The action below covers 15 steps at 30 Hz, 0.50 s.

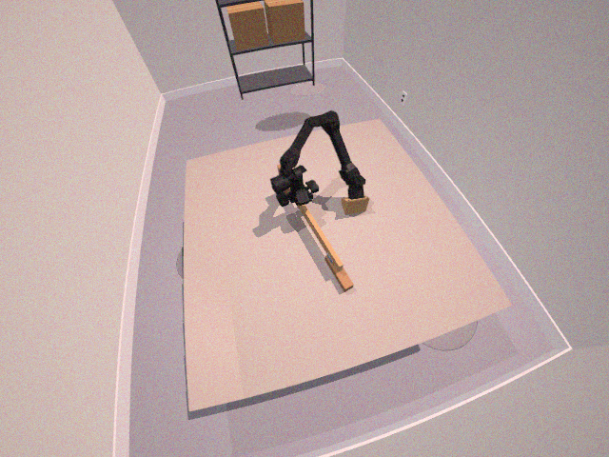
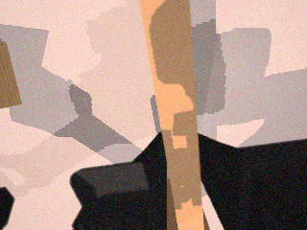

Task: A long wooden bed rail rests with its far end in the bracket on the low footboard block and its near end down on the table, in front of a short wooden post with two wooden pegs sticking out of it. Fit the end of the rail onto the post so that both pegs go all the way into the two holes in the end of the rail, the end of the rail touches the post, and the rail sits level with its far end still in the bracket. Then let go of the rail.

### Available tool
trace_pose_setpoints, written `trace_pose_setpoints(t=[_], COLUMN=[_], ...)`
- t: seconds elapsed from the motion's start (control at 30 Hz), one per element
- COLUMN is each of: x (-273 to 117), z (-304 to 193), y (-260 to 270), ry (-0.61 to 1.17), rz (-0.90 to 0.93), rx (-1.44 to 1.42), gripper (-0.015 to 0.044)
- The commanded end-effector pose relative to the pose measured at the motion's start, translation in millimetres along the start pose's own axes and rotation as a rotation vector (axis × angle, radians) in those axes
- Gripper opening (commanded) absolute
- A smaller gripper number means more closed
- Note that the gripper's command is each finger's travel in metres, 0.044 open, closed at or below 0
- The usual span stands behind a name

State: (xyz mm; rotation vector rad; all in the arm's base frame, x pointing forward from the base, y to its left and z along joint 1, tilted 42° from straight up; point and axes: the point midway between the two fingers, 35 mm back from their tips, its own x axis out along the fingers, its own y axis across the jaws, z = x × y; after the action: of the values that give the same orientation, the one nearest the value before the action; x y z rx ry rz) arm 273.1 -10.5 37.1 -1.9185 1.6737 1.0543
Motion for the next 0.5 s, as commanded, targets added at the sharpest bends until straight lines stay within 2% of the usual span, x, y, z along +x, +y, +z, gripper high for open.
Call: trace_pose_setpoints(t=[0.0,0.47], x=[-2.7,-4.2], z=[-3.4,-7.7], y=[-2.7,-2.7], ry=[0.002,0.002], rz=[-0.01,-0.01], rx=[0.001,0.001], gripper=[0.0,0.0])
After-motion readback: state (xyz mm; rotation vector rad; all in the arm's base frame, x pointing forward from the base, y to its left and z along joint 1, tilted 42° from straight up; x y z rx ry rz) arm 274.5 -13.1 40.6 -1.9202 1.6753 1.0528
